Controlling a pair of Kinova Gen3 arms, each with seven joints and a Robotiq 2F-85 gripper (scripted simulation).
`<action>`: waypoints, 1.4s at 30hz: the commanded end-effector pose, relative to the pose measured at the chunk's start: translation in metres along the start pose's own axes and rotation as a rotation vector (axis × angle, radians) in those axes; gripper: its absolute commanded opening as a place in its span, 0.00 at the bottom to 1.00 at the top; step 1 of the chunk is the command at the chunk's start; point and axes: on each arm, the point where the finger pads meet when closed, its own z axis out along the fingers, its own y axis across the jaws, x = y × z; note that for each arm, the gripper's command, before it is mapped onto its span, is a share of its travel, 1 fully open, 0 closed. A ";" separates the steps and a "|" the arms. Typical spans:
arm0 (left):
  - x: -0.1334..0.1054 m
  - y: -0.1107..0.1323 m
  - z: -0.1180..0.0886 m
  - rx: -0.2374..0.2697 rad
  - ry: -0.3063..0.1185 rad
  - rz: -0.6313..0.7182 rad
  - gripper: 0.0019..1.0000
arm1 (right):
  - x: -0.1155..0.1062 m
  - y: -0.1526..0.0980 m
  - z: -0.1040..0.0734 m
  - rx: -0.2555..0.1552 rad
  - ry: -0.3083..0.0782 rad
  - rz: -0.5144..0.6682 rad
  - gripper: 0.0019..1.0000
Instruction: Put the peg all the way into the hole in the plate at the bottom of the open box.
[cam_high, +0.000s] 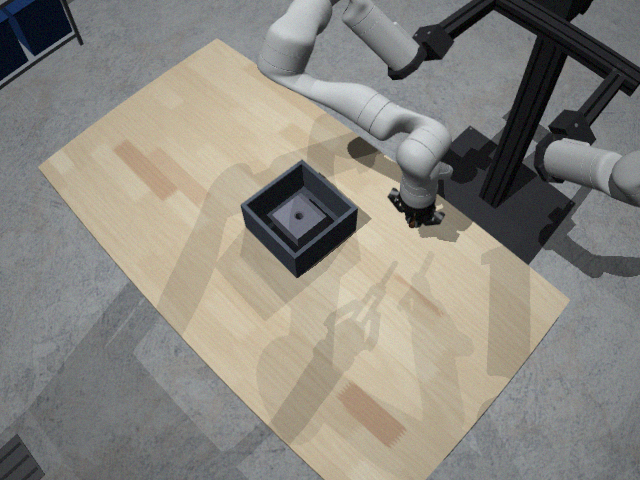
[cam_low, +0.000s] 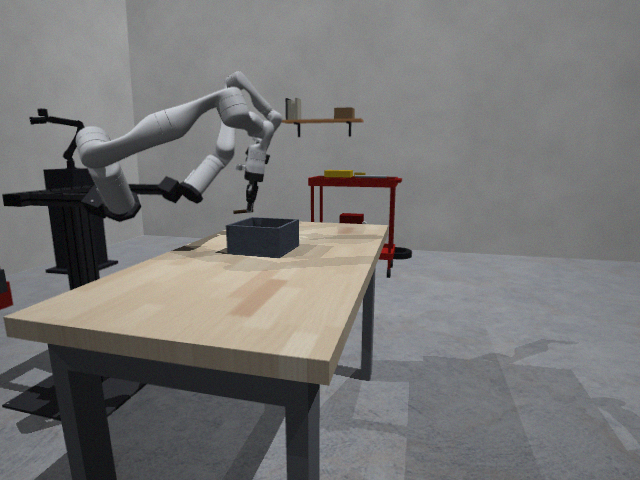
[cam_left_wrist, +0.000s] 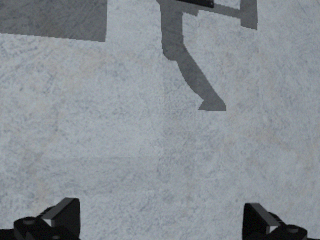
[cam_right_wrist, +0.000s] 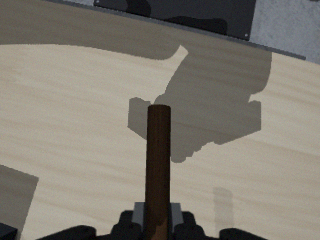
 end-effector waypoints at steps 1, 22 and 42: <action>0.000 0.000 0.000 0.000 -0.001 -0.001 1.00 | 0.000 0.000 -0.001 -0.002 -0.039 0.001 0.10; 0.000 0.000 0.000 0.000 -0.001 -0.001 1.00 | 0.000 0.000 -0.001 -0.001 -0.282 0.001 0.10; 0.000 0.000 0.000 0.000 -0.001 -0.001 1.00 | 0.000 0.000 -0.001 -0.002 -0.539 0.001 0.10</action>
